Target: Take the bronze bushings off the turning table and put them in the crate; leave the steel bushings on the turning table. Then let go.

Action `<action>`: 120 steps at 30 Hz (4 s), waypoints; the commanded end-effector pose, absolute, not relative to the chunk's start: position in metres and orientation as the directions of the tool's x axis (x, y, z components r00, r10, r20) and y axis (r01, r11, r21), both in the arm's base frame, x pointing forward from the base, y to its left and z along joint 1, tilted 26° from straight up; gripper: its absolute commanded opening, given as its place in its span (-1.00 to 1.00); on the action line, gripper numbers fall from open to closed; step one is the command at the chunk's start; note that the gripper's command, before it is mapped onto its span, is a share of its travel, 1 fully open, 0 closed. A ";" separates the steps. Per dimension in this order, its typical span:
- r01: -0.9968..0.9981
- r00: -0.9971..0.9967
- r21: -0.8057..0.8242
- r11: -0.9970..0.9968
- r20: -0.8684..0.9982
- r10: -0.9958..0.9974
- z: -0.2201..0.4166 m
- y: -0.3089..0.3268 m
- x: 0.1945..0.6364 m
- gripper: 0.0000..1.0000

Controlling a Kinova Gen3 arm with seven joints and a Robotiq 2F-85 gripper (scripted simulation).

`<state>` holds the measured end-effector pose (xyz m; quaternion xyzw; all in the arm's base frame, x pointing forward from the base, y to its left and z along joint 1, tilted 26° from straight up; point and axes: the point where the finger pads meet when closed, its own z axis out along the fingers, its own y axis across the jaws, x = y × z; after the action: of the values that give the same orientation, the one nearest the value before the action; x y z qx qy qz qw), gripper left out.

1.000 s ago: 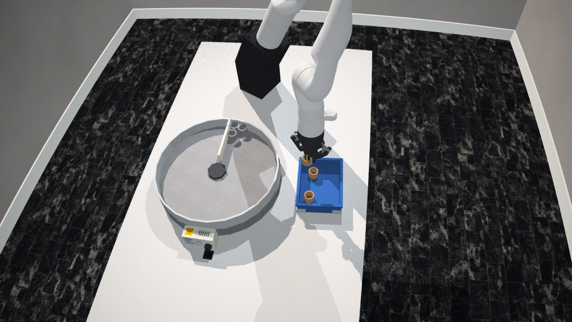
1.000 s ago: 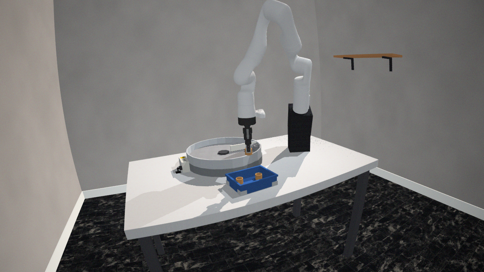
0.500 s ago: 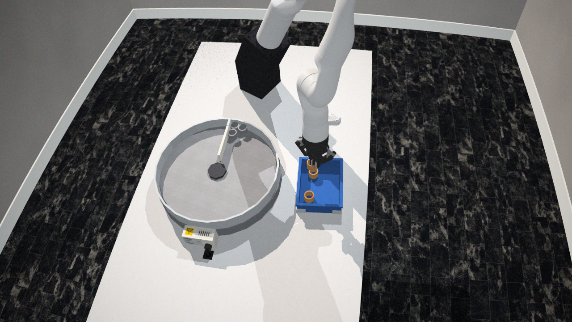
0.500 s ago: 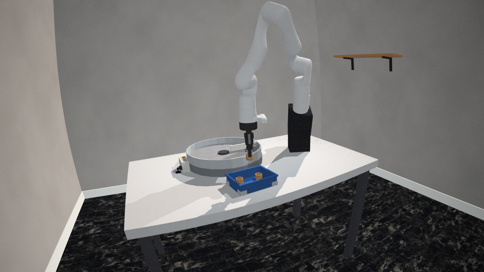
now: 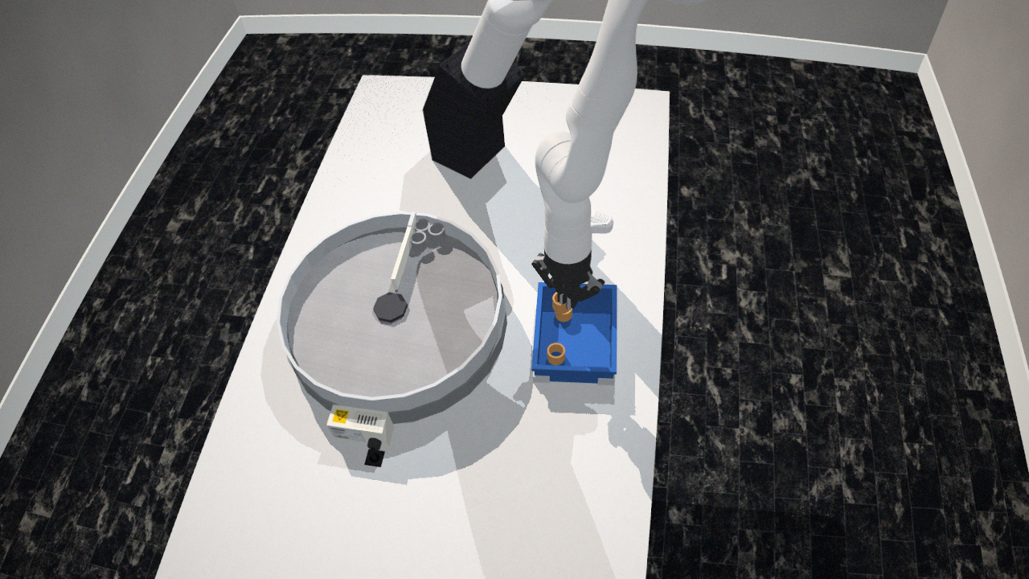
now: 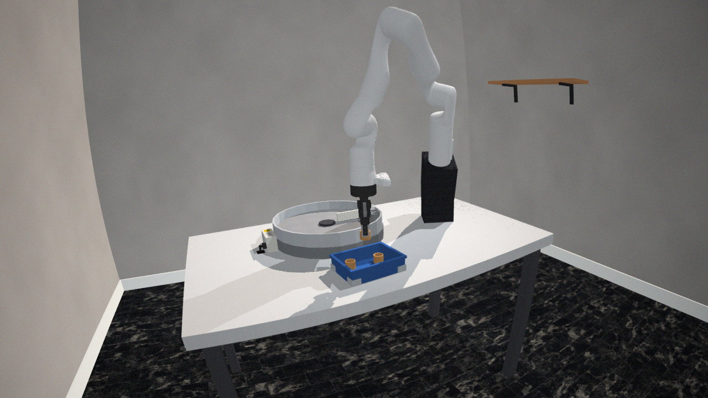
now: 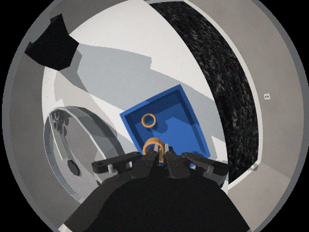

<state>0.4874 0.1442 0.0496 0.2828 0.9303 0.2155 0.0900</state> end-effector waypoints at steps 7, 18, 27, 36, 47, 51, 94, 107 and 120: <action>0.493 -0.824 0.442 0.749 -0.037 0.565 0.038 0.145 0.486 -1.00; 0.491 -0.825 0.444 0.750 -0.039 0.563 0.018 0.154 0.494 -1.00; 0.491 -0.825 0.444 0.750 -0.039 0.563 0.018 0.154 0.494 -1.00; 0.490 -0.825 0.444 0.750 -0.039 0.563 0.011 0.157 0.496 -1.00; 0.490 -0.825 0.445 0.750 -0.040 0.563 0.009 0.158 0.496 -1.00; 0.490 -0.825 0.444 0.750 -0.039 0.563 0.003 0.160 0.498 -1.00; 0.491 -0.825 0.444 0.750 -0.039 0.563 -0.012 0.166 0.503 -1.00; 0.491 -0.825 0.444 0.750 -0.039 0.563 -0.020 0.169 0.505 -1.00; 0.491 -0.825 0.444 0.750 -0.039 0.563 -0.028 0.172 0.508 -1.00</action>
<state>0.5085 0.1717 -0.0246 0.2830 0.9310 0.2136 0.0871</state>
